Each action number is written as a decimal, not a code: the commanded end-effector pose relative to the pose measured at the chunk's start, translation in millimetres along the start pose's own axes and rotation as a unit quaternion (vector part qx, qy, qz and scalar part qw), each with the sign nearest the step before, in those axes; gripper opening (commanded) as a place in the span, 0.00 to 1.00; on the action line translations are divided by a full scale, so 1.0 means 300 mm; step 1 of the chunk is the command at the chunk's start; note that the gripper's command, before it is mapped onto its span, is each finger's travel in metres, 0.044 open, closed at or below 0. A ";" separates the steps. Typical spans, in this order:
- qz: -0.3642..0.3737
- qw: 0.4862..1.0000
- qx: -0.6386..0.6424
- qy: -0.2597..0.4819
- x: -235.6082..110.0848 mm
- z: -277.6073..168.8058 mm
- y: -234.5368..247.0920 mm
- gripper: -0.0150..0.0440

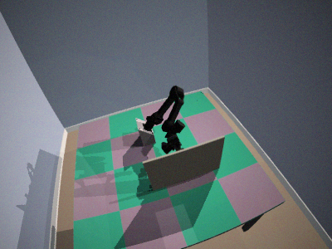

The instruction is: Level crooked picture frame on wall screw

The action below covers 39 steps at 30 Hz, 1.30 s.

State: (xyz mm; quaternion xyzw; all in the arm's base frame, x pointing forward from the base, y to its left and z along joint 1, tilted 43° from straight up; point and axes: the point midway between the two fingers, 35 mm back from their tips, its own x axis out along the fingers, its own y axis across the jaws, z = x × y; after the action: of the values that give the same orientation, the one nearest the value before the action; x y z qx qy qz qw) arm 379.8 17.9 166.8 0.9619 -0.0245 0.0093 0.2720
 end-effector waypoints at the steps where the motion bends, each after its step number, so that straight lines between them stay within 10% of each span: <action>1: -0.001 1.000 0.002 0.002 0.001 -0.002 0.000 0.69; 19: -0.001 1.000 0.002 0.002 0.002 -0.003 0.000 0.69; 25: -0.001 1.000 0.002 0.002 0.002 -0.003 0.000 0.43; 39: -0.001 1.000 0.002 0.002 0.002 -0.003 0.000 0.25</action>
State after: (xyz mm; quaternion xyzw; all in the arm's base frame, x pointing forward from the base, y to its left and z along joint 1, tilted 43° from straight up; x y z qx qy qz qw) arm 380.1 18.2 167.3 0.9620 -0.0238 0.0103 0.2718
